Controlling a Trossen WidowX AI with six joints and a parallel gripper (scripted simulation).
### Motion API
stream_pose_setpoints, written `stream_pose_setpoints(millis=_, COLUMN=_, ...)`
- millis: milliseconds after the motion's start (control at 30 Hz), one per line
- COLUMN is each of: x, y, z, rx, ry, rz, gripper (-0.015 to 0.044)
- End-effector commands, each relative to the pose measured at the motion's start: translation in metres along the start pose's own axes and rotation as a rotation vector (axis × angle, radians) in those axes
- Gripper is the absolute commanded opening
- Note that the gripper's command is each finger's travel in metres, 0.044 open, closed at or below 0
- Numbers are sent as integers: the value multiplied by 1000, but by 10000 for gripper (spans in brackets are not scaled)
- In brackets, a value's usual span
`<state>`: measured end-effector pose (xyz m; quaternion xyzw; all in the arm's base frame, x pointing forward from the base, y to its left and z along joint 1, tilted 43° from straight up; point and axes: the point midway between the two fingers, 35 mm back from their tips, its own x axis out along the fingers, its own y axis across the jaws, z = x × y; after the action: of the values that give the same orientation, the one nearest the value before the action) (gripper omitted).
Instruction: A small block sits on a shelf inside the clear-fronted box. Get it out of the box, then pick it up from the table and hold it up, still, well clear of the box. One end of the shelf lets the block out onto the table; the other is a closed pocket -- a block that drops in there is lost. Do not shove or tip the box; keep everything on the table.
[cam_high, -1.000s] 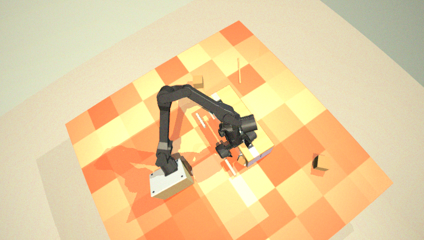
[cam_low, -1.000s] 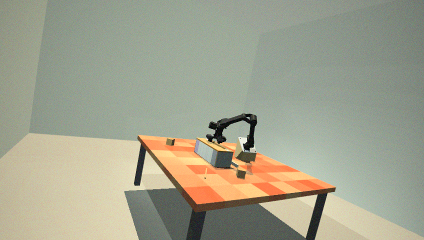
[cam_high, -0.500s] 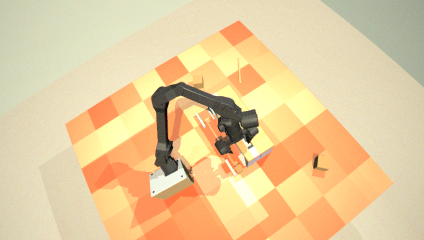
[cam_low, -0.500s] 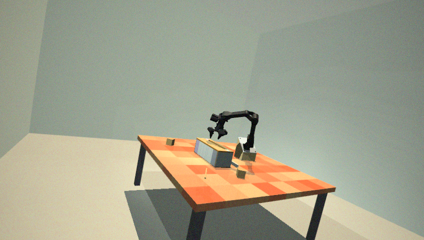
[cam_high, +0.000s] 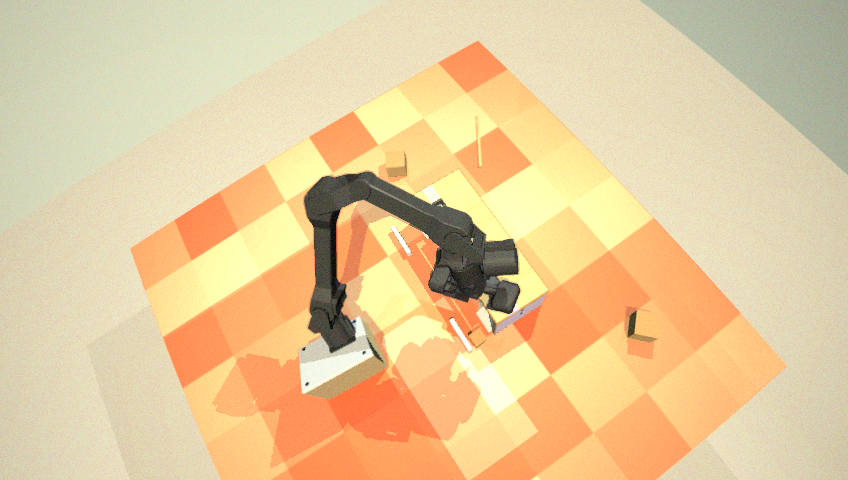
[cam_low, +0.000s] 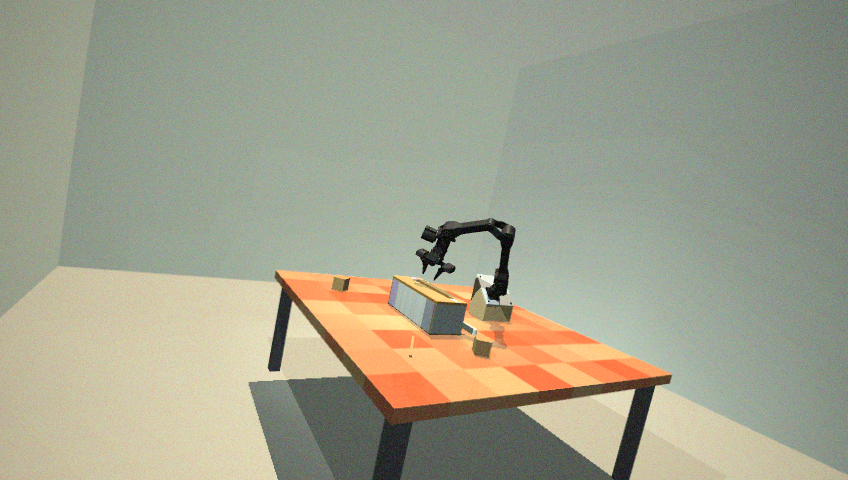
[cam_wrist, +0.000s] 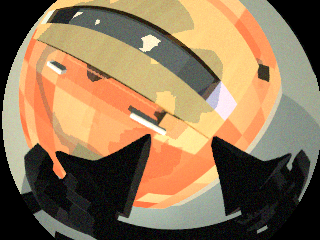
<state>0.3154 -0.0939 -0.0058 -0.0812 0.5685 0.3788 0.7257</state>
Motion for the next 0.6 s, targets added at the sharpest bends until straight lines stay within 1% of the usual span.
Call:
stream_pose_setpoints(millis=0, x=3, y=-5, z=-14, rx=757, ry=-74, rz=54, gripper=285)
stream_pose_setpoints(millis=167, x=3, y=-8, z=-22, rx=1274, ry=-109, rz=115, gripper=285)
stream_pose_setpoints(millis=567, x=3, y=-15, z=-34, rx=2082, ry=-125, rz=266, gripper=285)
